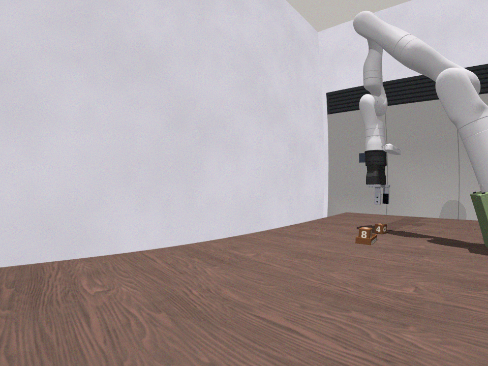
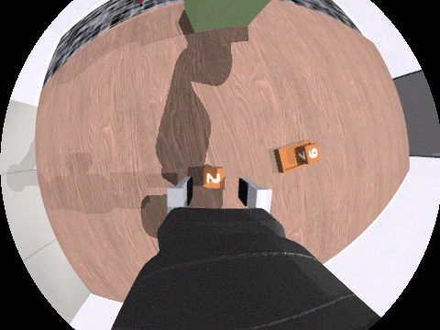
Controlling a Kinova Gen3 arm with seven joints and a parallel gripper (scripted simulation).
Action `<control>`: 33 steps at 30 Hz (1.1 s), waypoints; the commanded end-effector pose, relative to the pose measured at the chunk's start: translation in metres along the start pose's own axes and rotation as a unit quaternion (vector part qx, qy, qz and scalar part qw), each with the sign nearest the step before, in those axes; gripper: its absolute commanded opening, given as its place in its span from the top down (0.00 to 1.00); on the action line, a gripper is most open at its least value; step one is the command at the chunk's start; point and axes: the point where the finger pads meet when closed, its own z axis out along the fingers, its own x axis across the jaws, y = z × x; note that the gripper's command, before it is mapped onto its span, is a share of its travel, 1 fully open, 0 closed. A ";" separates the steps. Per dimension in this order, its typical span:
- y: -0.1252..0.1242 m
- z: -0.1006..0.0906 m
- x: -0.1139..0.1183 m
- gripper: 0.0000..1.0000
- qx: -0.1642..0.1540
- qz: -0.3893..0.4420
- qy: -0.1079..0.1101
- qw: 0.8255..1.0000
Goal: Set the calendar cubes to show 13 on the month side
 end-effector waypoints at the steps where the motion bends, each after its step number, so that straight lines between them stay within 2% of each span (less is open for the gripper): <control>1: 0.000 0.000 0.000 0.00 -0.001 0.000 0.000 1.000; 10: 0.000 0.000 0.000 0.00 -0.001 0.014 0.000 1.000; 15: -0.001 0.001 0.003 0.00 -0.001 0.087 0.003 0.996; 17: -0.001 0.001 0.003 0.00 -0.001 0.087 0.003 0.996; 20: -0.002 0.002 0.006 0.00 -0.001 0.164 0.005 0.986; 23: -0.003 0.002 0.008 0.00 -0.001 0.261 0.007 0.965; 25: -0.002 0.003 0.009 0.00 -0.001 0.331 0.007 0.944; 28: -0.002 0.004 0.009 0.00 0.000 0.435 0.007 0.900; 32: 0.000 0.005 0.007 0.00 0.000 0.557 0.006 0.830; 33: 0.000 0.005 0.007 0.00 0.000 0.557 0.006 0.830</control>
